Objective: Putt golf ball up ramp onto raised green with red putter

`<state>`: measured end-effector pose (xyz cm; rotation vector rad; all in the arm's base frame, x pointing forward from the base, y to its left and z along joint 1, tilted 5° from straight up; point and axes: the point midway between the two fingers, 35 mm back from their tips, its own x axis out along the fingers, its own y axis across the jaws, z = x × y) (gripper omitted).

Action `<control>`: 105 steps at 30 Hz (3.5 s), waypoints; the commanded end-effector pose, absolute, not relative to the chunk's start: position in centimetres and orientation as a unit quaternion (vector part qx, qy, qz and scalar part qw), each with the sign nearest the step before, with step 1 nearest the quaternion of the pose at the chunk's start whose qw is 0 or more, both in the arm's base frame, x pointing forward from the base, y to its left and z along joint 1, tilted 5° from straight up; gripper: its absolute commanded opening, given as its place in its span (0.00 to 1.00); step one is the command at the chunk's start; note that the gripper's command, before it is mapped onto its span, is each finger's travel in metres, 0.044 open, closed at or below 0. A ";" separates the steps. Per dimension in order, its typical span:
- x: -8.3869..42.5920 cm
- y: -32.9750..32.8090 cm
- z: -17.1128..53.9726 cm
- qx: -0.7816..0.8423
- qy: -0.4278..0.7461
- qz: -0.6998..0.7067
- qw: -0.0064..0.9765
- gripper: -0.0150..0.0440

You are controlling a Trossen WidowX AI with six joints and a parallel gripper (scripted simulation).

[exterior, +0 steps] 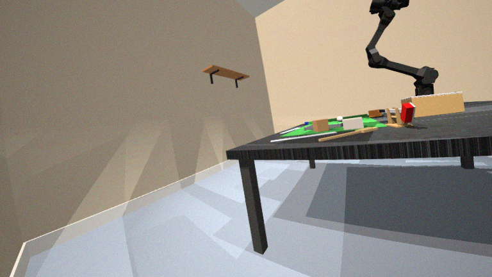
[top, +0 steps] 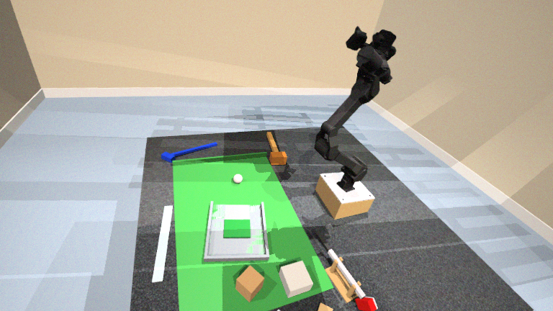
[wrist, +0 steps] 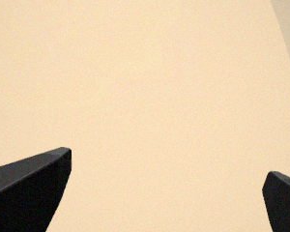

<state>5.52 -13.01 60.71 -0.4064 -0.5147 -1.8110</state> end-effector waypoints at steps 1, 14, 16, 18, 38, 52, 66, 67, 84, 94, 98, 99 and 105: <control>5.2 -13.0 60.7 -0.174 -0.219 -0.774 0.567 0.98; -12.7 -6.0 59.3 -0.191 -0.185 -0.924 0.273 1.00; -14.9 -3.7 58.7 -0.189 -0.177 -0.941 0.221 1.00; -16.7 -1.2 57.9 -0.184 -0.168 -0.954 0.167 1.00; -17.2 26.2 45.4 -0.056 -0.092 -0.944 -0.312 1.00; -2.3 37.2 32.6 0.114 -0.122 -0.824 -0.541 1.00; 15.2 35.2 19.0 0.269 -0.237 -0.677 -0.643 1.00; 16.3 34.6 18.0 0.281 -0.246 -0.667 -0.645 1.00; 27.2 15.9 2.5 0.398 -0.449 -0.553 -0.579 1.00; 26.6 14.4 1.7 0.398 -0.463 -0.551 -0.569 1.00; 26.6 14.5 0.8 0.398 -0.463 -0.551 -0.569 1.00; 26.5 14.5 0.1 0.398 -0.463 -0.552 -0.569 1.00; 26.5 14.5 -0.6 0.398 -0.463 -0.552 -0.569 1.00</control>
